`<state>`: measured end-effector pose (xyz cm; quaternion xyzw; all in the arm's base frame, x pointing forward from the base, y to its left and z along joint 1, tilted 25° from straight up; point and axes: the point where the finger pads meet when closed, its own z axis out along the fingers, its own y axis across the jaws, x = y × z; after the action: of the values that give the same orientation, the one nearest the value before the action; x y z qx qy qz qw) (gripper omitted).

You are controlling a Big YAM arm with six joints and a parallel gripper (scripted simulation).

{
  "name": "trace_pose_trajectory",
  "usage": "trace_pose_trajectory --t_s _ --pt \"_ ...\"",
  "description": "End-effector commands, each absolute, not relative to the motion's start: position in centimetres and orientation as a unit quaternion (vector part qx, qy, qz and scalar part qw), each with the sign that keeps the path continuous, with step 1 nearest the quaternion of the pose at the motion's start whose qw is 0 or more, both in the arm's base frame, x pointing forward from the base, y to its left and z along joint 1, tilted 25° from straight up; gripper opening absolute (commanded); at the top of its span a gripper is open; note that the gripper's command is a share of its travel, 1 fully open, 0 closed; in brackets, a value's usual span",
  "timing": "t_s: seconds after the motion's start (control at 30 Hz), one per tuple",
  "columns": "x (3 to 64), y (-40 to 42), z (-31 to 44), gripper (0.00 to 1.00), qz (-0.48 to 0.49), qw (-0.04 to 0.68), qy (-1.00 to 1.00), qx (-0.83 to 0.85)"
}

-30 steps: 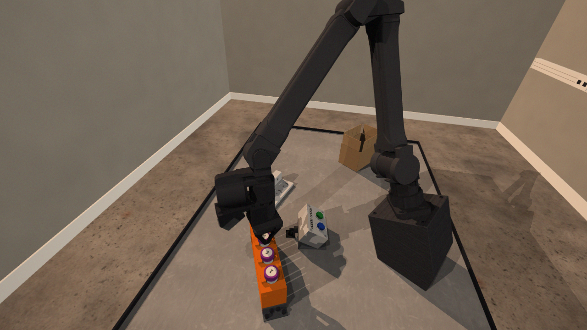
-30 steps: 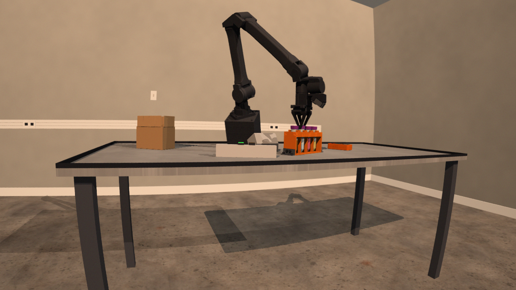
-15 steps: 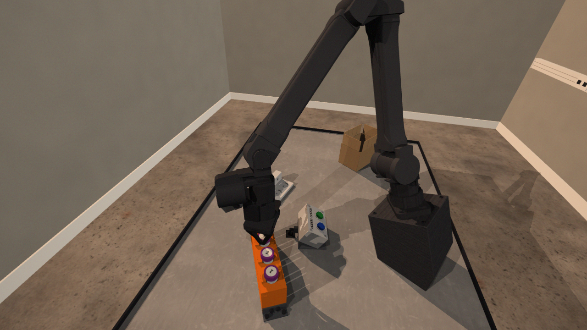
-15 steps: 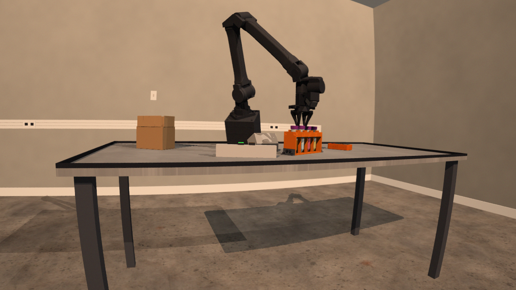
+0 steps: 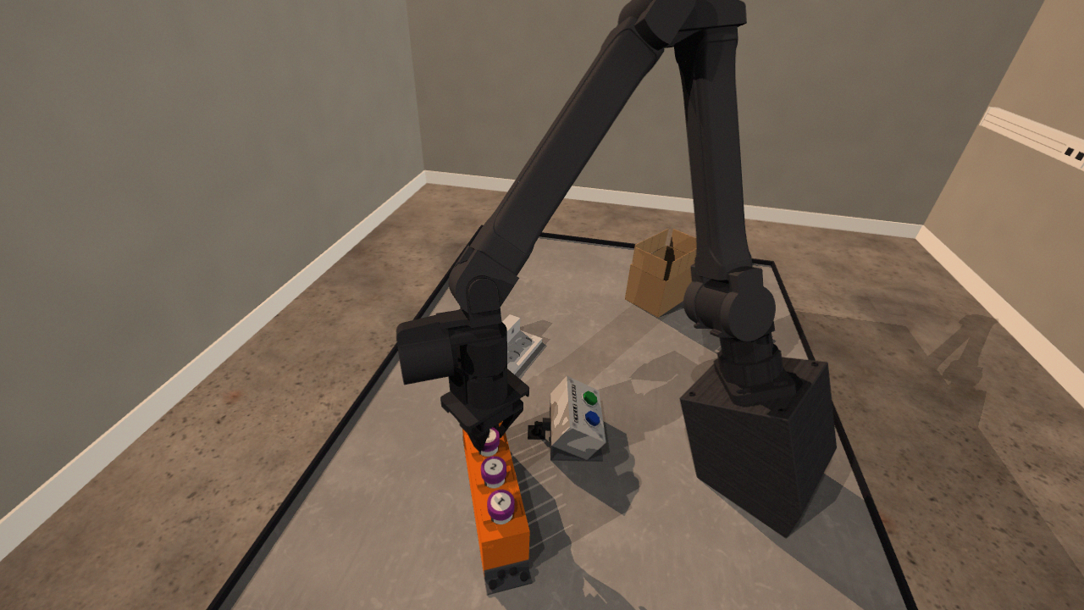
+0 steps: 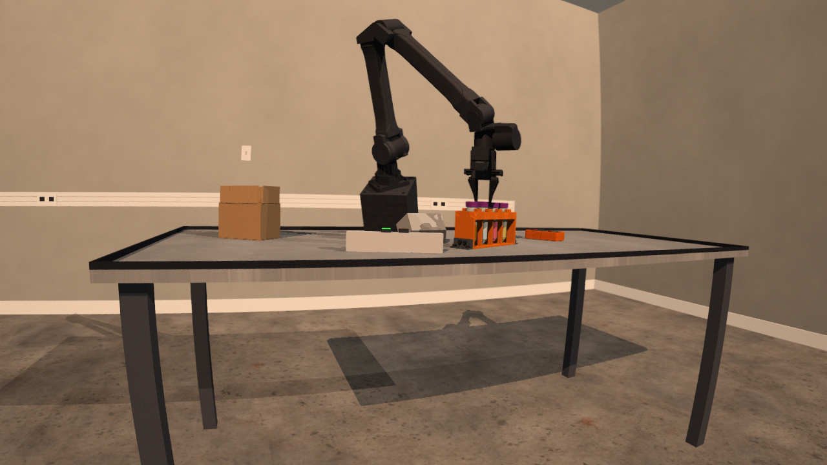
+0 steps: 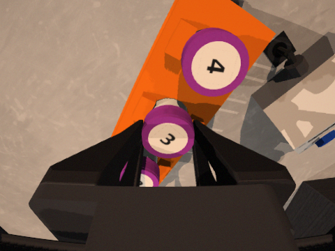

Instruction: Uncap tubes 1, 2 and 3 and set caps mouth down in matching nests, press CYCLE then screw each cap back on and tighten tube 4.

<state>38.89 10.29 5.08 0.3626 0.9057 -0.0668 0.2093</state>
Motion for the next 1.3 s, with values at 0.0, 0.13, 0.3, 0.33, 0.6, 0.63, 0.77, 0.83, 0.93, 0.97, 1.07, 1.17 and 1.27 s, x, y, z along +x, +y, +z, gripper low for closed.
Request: trace_pose_trajectory --t_s 0.0,0.13,0.3,0.33,0.6,0.63,0.77,0.83,0.93,0.97,1.07,1.17,1.27 --pt "39.25 10.76 4.95 0.0 -0.038 0.215 0.85 0.48" --pt "39.22 10.72 4.91 0.0 -0.017 0.218 0.799 0.561" --pt "39.19 10.72 4.89 0.0 -0.002 0.218 0.756 0.617" --pt "39.19 10.72 4.89 0.0 -0.002 0.218 0.756 0.617" --pt "39.63 10.78 5.75 0.49 0.008 0.224 0.756 0.615" --pt "39.63 10.78 5.75 0.49 0.008 0.224 0.756 0.615" --pt "39.63 10.78 5.75 0.49 0.008 0.224 0.756 0.615" --pt "39.63 10.78 5.75 0.49 0.008 0.224 0.756 0.615" --pt "39.63 10.78 5.75 0.49 0.008 0.224 0.756 0.615" --pt "39.63 10.78 5.75 0.49 0.008 0.224 0.756 0.615" --pt "39.16 10.89 5.25 0.49 -0.029 0.216 0.833 0.508" --pt "39.62 10.8 5.79 0.49 -0.039 0.22 0.867 0.446" --pt "39.27 10.95 5.27 0.49 -0.059 0.211 0.9 0.376"
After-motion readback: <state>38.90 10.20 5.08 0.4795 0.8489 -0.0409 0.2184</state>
